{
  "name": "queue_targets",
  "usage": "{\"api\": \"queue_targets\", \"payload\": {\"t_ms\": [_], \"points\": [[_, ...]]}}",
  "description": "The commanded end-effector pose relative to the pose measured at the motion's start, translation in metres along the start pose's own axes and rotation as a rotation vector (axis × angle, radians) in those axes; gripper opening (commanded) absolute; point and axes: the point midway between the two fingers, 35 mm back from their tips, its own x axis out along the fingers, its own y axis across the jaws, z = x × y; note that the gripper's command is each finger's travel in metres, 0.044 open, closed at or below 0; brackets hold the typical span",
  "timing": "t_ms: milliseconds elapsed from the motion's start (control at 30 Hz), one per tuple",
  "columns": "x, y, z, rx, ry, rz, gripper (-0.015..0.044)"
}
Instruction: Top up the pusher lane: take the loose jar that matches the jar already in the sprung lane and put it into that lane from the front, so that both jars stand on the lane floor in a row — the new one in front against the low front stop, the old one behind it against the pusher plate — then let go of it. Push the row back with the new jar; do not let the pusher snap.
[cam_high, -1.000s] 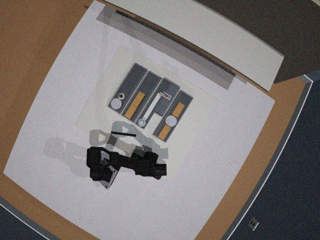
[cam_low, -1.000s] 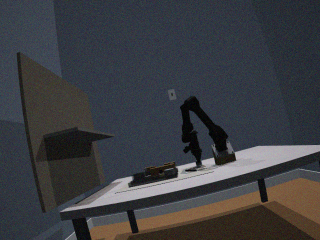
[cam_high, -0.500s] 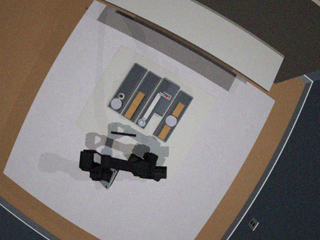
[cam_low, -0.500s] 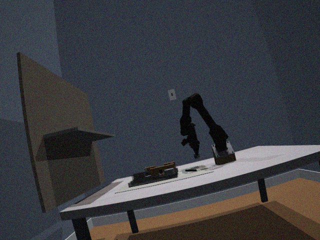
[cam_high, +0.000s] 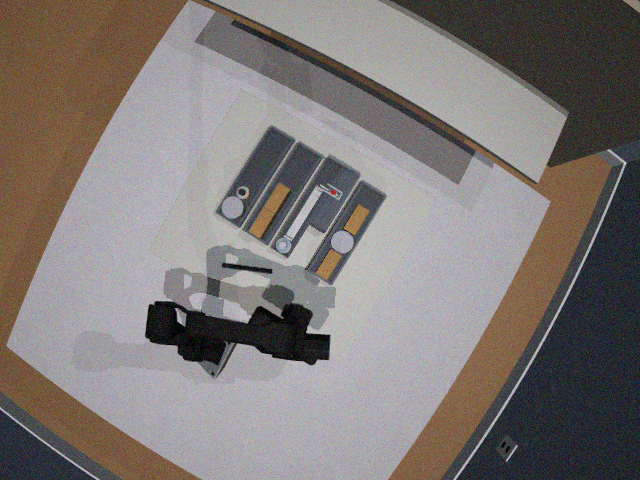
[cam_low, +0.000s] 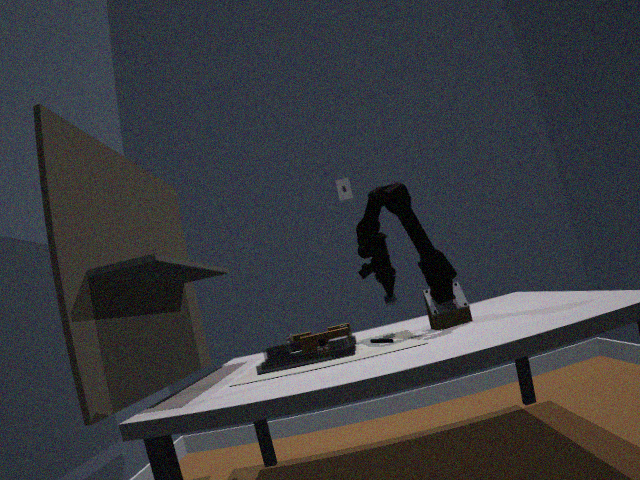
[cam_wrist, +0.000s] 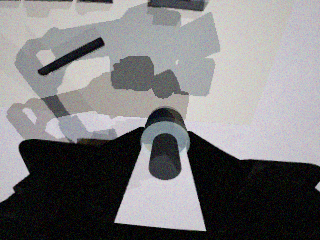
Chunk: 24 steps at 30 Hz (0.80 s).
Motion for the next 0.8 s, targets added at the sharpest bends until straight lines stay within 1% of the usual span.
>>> {"api": "queue_targets", "payload": {"t_ms": [0,367,767], "points": [[-0.001,0.004,0.015,0.009,-0.012,-0.021,0.0],[0.01,0.034,0.061,0.021,-0.019,-0.037,0.0],[0.029,0.081,0.105,0.018,-0.022,-0.023,0.0]]}}
